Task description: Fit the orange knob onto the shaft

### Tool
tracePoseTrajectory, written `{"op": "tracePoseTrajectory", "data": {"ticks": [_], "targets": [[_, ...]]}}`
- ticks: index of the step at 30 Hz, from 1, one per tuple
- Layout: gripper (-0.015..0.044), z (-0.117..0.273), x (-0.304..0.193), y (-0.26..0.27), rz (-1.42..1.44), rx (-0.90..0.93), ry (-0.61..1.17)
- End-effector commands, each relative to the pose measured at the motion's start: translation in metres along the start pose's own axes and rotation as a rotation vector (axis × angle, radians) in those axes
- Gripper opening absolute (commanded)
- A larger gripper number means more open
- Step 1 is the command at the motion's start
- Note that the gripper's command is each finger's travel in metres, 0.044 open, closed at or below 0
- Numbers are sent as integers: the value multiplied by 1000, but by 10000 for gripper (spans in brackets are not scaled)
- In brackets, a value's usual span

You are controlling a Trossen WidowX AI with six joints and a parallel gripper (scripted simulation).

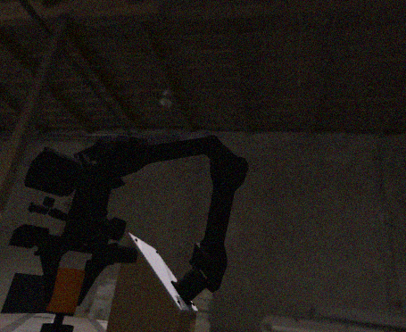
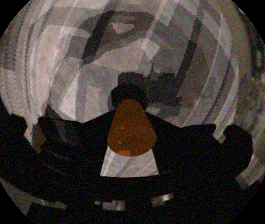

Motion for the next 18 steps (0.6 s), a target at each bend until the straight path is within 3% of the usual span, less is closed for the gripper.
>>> {"op": "tracePoseTrajectory", "data": {"ticks": [1,11,18], "targets": [[0,0,2,-2,1,-8,-5],[0,4,1,-2,11,-8,-5],[0,6,-1,0,211,-8,-4]]}}
Point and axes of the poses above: the point midway between the two fingers, 35 mm back from their tips, its own z axis back along the fingers, its own y axis across the jaws, x = y × z, the point moved 1 cm from there along z, back along the fingers, and after that the axes turned 7 degrees about -z, right-handed, at the moved point
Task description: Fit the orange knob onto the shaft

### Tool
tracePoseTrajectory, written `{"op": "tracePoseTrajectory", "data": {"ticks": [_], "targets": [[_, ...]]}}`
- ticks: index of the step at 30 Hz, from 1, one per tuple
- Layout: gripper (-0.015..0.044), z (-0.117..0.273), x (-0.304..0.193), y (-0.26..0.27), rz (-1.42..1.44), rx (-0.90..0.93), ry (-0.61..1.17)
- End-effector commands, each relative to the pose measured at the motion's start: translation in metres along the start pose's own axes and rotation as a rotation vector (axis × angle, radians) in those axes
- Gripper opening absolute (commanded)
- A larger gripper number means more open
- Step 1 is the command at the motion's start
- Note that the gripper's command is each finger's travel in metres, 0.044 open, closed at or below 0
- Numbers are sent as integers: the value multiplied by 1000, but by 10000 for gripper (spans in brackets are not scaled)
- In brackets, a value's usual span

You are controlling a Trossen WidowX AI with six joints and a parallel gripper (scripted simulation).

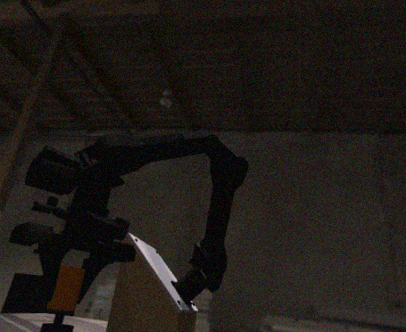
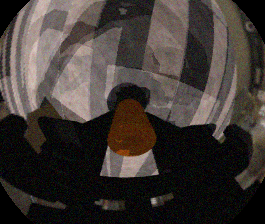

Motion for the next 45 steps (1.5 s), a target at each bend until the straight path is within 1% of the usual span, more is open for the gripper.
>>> {"op": "tracePoseTrajectory", "data": {"ticks": [1,21,36,38,43,45], "targets": [[0,3,0,1,83,-5,-1],[0,-4,-4,4,83,-5,-1],[0,1,-2,3,83,-5,-1],[0,2,-2,3,109,-5,-1],[0,3,-1,3,282,-5,0],[0,3,0,2,292,-5,0]]}}
Point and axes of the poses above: the point midway between the two fingers, 35 mm back from their tips, its own z axis back along the fingers, its own y axis across the jaws, x = y × z, the point moved 1 cm from there along z, back along the fingers, and after that the axes turned 7 degrees about -z, right-handed, at the moved point
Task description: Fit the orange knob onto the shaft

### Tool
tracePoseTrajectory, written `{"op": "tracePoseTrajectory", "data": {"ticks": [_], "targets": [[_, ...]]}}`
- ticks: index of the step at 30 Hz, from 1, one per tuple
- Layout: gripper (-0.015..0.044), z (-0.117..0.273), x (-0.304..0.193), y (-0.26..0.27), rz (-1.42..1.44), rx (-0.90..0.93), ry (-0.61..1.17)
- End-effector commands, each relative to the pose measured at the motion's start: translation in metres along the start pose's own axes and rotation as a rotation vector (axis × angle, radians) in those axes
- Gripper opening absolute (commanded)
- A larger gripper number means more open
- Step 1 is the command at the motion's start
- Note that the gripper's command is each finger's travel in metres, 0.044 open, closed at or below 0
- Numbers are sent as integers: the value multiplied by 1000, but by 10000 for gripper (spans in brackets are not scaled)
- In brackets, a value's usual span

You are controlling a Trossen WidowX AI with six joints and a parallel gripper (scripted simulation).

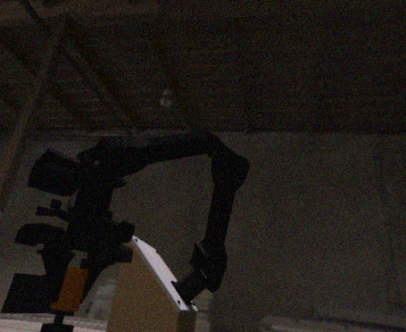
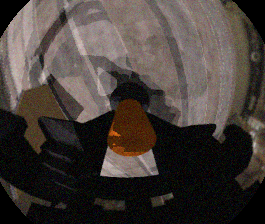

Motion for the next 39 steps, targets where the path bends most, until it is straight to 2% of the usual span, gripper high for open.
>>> {"op": "tracePoseTrajectory", "data": {"ticks": [1,29,39], "targets": [[0,3,2,-4,68,-9,2],[0,2,2,-8,68,-9,2],[0,3,2,-5,278,-9,3]]}}
Point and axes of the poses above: the point midway between the two fingers, 35 mm back from their tips, its own z axis back along the fingers, its own y axis across the jaws, x = y × z, the point moved 1 cm from there along z, back along the fingers, and after that the axes turned 7 degrees about -z, right-handed, at the moved point
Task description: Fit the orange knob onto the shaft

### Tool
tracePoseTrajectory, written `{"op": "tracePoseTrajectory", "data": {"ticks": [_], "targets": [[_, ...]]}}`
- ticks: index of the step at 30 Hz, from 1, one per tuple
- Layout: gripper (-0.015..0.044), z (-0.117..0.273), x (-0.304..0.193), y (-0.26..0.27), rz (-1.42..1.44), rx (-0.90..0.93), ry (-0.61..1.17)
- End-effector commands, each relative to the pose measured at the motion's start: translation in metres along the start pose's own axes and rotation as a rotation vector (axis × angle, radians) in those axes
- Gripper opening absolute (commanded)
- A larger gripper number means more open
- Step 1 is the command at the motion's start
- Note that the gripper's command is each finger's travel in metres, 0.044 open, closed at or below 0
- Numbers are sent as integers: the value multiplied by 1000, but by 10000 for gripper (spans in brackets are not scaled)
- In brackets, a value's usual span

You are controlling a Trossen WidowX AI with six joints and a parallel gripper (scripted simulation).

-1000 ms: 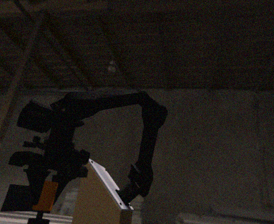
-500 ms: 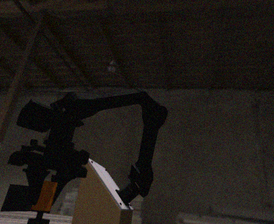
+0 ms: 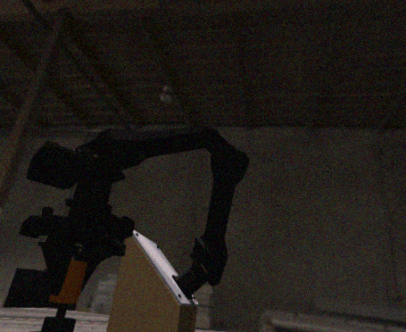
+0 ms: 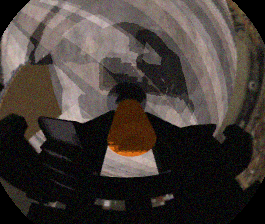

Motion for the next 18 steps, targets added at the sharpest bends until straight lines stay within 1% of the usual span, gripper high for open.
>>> {"op": "tracePoseTrajectory", "data": {"ticks": [1,18], "targets": [[0,1,0,1,48,-3,1],[0,-1,-2,6,47,-3,1]]}}
Point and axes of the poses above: the point midway between the two fingers, 35 mm back from their tips, its own z axis back along the fingers, its own y axis across the jaws, x = y × z, the point moved 1 cm from there along z, back along the fingers, and after that the axes turned 7 degrees about -z, right-handed, at the moved point
